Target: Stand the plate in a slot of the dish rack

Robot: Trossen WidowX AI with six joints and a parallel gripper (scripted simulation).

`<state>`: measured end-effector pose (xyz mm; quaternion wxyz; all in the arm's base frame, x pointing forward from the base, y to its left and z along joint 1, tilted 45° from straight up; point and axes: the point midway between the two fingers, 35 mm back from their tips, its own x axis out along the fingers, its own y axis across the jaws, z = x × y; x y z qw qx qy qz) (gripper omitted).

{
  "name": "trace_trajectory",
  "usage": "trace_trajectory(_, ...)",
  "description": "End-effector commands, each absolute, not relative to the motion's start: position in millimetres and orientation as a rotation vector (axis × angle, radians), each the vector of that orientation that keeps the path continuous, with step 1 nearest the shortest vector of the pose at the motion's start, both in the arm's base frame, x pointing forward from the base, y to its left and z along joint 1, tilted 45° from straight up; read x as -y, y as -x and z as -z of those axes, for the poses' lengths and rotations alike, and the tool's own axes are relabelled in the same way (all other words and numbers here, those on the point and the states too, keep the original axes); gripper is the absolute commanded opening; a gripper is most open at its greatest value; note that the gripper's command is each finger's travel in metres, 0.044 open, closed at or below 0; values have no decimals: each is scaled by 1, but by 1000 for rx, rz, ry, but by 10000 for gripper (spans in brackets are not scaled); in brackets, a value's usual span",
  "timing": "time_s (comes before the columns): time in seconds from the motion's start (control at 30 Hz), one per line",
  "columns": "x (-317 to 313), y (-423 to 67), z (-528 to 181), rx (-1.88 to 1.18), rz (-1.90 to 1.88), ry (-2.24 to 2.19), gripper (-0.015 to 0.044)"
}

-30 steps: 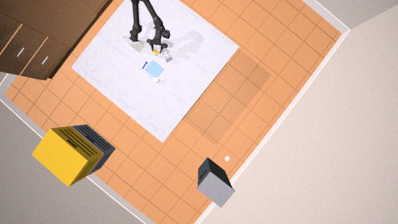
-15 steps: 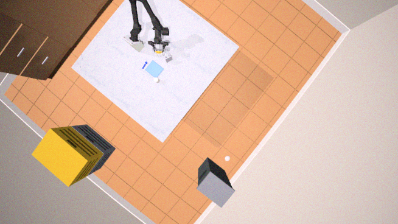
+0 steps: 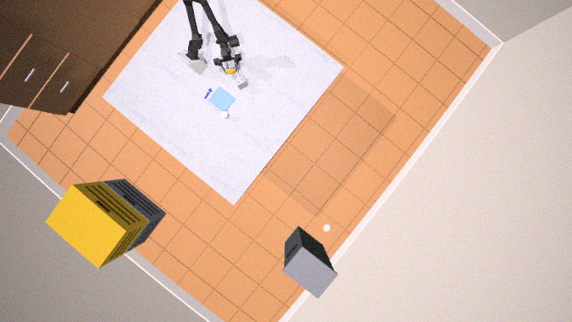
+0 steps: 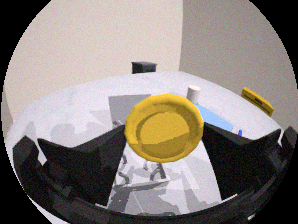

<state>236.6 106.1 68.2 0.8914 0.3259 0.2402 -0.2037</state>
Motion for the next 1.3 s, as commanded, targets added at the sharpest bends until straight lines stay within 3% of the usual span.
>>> trace_trajectory(0.0, -109, -230, -73, -413, 379, -693, 0)
trace_trajectory(0.47, -114, -208, -91, -190, 260, -772, 0)
trace_trajectory(1.27, -128, -218, -76, -191, 258, -776, 0)
